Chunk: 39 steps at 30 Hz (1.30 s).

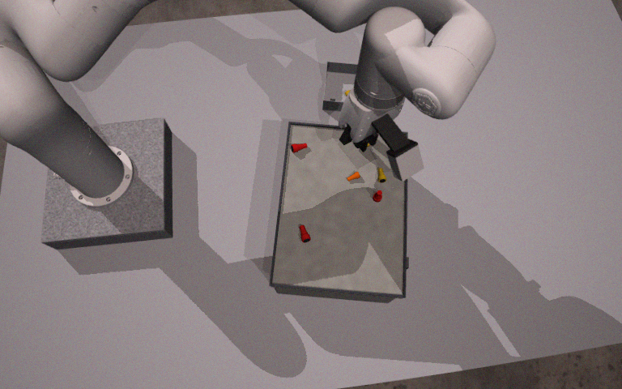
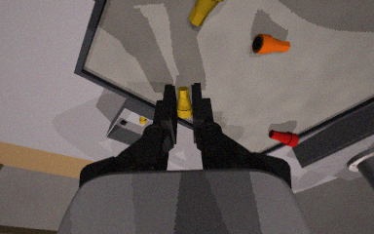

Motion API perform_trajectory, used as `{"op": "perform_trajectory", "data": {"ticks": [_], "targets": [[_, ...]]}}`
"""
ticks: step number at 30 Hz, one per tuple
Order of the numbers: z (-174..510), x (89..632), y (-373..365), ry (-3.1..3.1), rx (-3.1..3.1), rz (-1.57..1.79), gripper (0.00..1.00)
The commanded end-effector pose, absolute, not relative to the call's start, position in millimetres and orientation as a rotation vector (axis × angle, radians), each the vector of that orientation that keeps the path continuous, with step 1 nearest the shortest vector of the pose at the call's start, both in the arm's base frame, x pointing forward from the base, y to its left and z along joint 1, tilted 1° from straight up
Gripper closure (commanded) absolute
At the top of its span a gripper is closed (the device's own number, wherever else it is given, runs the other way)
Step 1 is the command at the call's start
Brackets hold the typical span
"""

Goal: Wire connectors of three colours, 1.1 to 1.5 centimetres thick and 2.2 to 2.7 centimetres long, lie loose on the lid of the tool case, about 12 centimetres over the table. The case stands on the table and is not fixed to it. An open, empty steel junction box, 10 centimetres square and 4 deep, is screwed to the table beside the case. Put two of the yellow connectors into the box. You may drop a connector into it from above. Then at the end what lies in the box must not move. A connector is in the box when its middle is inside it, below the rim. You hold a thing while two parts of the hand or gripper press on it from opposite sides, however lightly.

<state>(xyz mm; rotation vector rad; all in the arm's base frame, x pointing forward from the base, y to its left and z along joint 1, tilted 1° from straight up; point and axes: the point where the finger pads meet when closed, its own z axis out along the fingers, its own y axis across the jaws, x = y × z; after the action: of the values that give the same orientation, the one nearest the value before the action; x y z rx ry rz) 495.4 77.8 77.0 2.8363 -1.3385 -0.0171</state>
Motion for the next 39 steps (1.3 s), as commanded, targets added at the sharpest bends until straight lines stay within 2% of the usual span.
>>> {"op": "perform_trajectory", "data": {"ticks": [1,21,39], "targets": [[78.4,496.0,77.4,-1.339,2.837,-0.013,0.98],[81.9,496.0,77.4,-1.339,2.837,-0.013,0.98],[143.4,496.6,77.4,-1.339,2.837,-0.013,0.98]]}}
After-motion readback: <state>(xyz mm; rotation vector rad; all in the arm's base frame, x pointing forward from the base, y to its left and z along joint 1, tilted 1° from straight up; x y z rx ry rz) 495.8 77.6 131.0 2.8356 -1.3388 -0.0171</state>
